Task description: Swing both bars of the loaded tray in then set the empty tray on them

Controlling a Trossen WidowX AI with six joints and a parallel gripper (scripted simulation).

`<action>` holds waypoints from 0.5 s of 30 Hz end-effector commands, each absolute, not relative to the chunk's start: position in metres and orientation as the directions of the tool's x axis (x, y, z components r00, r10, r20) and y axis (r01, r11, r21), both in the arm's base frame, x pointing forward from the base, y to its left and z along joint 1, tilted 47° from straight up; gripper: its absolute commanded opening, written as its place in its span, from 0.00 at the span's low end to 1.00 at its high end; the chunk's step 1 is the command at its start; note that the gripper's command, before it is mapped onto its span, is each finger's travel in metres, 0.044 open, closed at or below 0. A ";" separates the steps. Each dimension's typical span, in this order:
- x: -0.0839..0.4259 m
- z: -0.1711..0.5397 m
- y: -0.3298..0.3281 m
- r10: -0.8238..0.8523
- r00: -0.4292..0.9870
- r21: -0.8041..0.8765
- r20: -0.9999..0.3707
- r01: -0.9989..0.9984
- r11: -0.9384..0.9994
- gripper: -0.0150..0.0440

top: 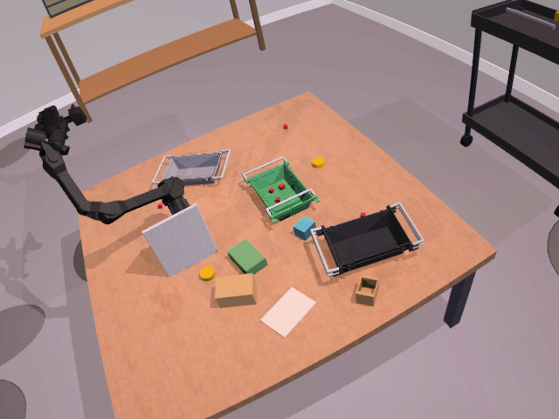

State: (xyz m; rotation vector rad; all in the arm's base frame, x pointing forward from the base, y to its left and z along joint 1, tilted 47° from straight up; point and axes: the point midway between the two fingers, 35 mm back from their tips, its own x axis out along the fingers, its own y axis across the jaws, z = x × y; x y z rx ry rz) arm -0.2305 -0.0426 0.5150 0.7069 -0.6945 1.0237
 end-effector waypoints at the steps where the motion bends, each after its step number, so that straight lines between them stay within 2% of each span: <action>1: -0.231 0.515 -0.043 0.504 0.356 0.192 0.787 -0.917 0.349 0.89; 8: -0.228 0.516 -0.041 0.505 0.362 0.196 0.784 -0.915 0.352 0.58; 12: -0.176 0.540 -0.016 0.521 0.475 0.278 0.709 -0.867 0.413 0.41; 15: -0.136 0.551 0.003 0.537 0.549 0.326 0.640 -0.827 0.458 0.41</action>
